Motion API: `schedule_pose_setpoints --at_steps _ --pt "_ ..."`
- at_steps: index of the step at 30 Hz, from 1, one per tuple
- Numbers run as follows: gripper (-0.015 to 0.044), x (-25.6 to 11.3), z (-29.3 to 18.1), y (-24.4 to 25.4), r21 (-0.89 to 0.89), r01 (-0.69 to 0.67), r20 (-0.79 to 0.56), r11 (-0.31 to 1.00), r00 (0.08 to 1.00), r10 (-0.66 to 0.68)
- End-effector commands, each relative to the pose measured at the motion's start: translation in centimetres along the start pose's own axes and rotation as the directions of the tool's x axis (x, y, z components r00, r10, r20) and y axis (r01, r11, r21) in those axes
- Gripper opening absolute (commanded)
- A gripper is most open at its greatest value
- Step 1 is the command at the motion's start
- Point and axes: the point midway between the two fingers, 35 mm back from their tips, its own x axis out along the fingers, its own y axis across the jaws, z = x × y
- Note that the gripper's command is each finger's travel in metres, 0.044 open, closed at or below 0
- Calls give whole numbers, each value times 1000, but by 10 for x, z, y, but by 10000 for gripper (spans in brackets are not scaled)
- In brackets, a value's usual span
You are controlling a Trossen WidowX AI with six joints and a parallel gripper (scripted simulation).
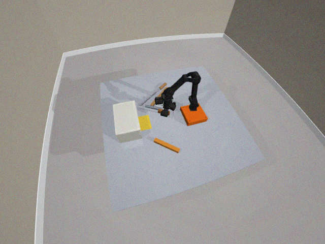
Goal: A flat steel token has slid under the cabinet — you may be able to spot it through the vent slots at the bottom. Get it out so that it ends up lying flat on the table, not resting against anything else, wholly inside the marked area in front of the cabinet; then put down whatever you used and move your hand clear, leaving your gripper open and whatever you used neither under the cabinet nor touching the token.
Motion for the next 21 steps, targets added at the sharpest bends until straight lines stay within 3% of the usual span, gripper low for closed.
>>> schedule_pose_setpoints --at_steps 1,21 --pt "0 0 -2 4 17 -6 -4 1000 1000 6" --pt "0 0 -2 9 17 -7 -4 1000 1000 7"
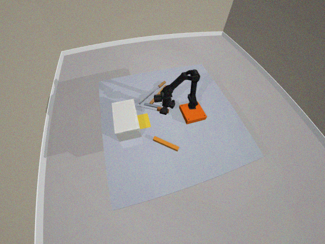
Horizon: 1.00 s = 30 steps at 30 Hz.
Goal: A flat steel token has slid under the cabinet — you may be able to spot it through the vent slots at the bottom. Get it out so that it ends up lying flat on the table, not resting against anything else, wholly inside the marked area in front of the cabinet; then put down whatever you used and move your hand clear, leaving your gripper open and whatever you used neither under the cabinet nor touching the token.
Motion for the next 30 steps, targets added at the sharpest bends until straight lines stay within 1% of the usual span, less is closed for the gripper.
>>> schedule_pose_setpoints --at_steps 1,13,20,21,26,29,30 --pt "0 0 -1 4 17 -7 -4 1000 1000 7" --pt "0 0 -2 7 17 -7 -4 1000 1000 7" --pt "184 0 0 3 0 -7 -4 1000 1000 7" --pt "200 0 0 3 -1 -4 -2 1000 1000 4" --pt "200 0 0 3 -1 -3 -1 1000 1000 3" --pt "270 0 0 3 -1 -7 -4 1000 1000 7" --pt "270 0 0 3 -2 -7 -4 1000 1000 7"
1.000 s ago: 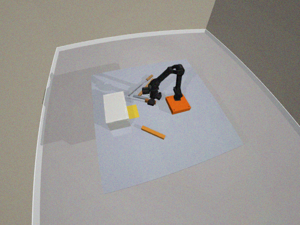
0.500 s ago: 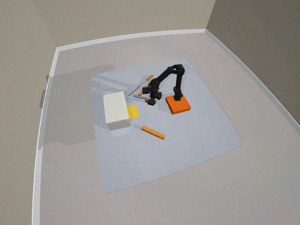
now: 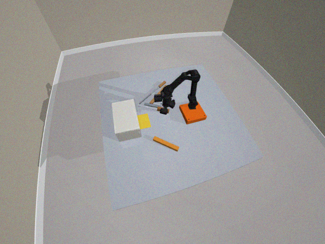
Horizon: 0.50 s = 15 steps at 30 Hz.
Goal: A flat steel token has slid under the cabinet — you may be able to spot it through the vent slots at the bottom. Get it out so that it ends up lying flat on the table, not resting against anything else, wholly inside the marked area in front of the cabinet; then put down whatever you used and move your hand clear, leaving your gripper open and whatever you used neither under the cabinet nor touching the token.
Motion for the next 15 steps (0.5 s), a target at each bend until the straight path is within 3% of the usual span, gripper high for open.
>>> schedule_pose_setpoints --at_steps 1,15 --pt "270 1 0 0 0 -4 -2 1000 1000 4" --pt "270 6 2 0 -16 -4 -2 1000 1000 4"
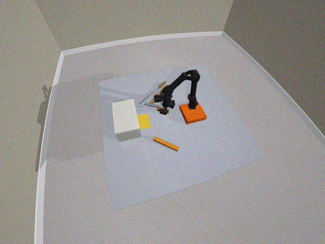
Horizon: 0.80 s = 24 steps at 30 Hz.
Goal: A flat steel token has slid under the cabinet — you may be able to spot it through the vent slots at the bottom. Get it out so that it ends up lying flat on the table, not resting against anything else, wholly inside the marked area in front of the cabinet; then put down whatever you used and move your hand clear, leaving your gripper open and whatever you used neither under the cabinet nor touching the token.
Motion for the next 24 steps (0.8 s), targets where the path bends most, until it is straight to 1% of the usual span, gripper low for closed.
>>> schedule_pose_setpoints --at_steps 1,3,24 --pt "270 4 3 2 -10 -7 4 1000 1000 7" --pt "270 4 3 2 -10 -7 4 1000 1000 7" --pt "130 1 0 0 -3 0 -1 1000 1000 0"
